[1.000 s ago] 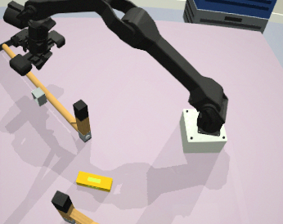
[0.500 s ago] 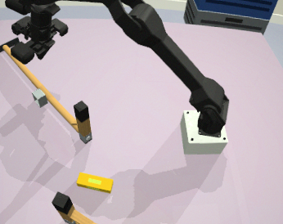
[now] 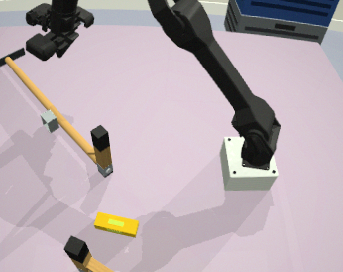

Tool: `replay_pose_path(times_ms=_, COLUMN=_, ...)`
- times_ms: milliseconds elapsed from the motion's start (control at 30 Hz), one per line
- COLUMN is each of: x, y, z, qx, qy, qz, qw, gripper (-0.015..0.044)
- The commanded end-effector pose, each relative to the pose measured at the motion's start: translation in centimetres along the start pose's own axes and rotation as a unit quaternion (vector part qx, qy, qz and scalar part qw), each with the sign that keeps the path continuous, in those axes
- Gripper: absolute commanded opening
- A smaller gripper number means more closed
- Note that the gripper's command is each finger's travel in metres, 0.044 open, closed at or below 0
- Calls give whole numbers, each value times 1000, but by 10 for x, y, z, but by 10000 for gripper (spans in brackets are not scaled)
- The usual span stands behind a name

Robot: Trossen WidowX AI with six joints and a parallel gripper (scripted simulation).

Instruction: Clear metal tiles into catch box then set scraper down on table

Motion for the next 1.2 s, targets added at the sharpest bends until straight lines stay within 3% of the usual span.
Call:
replay_pose_path(times_ms=0, x=-12, y=-1, z=1, qx=3, qy=3, qz=6, qw=1000, gripper=0)
replay_pose_path(times_ms=1167, x=-101, y=-16, z=2, qx=12, qy=5, qz=23, qw=1000, gripper=0)
Point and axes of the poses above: the point midway between the two fingers, 35 mm back from their tips, its own x axis back along the fingers, its own z axis across the jaws, y = z × x, the point moved 7 cm from there along x, back along the fingers, and after that the axes turned 7 degrees about x, right-handed, at the moved point
